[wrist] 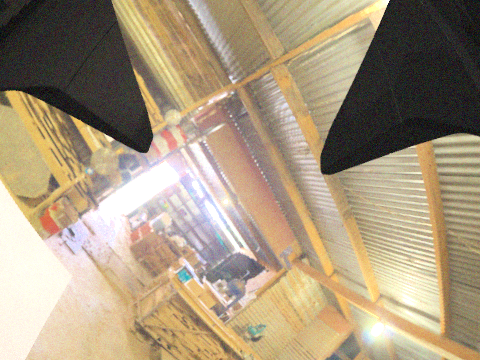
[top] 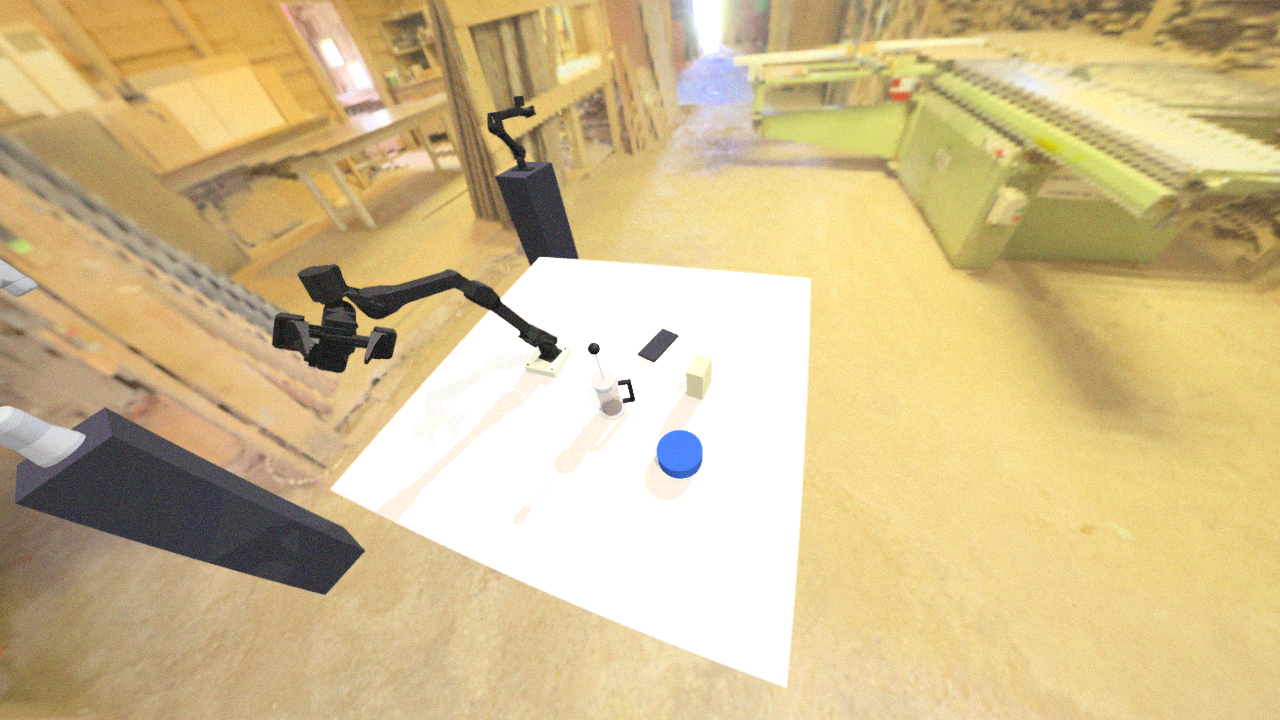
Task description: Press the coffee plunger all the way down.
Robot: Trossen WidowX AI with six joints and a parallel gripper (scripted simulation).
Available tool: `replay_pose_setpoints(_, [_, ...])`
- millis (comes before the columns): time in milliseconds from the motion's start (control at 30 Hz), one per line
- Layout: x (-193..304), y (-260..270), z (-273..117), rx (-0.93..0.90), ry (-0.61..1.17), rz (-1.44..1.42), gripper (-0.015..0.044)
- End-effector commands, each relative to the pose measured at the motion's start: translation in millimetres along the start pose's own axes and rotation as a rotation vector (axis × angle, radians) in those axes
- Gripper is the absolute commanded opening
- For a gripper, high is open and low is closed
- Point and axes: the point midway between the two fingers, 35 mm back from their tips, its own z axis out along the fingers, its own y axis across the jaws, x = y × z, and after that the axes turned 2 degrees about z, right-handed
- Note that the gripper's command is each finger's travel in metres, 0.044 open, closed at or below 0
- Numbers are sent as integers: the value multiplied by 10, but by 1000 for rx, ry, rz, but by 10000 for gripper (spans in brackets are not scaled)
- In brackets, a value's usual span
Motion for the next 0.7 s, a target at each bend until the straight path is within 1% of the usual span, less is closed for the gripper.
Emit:
replay_pose_setpoints(0, [15,-15,24,0,1,-8,426])
replay_pose_setpoints(33, [43,-38,57,2,3,-23,440])
replay_pose_setpoints(100, [118,-119,147,15,10,-25,440])
replay_pose_setpoints(233, [338,-359,450,20,18,-174,440])
replay_pose_setpoints(433, [856,-1132,980,71,13,-534,440])
replay_pose_setpoints(533, [1057,-1510,1092,111,11,-699,440])
replay_pose_setpoints(667, [1276,-1996,1136,176,17,-916,440])
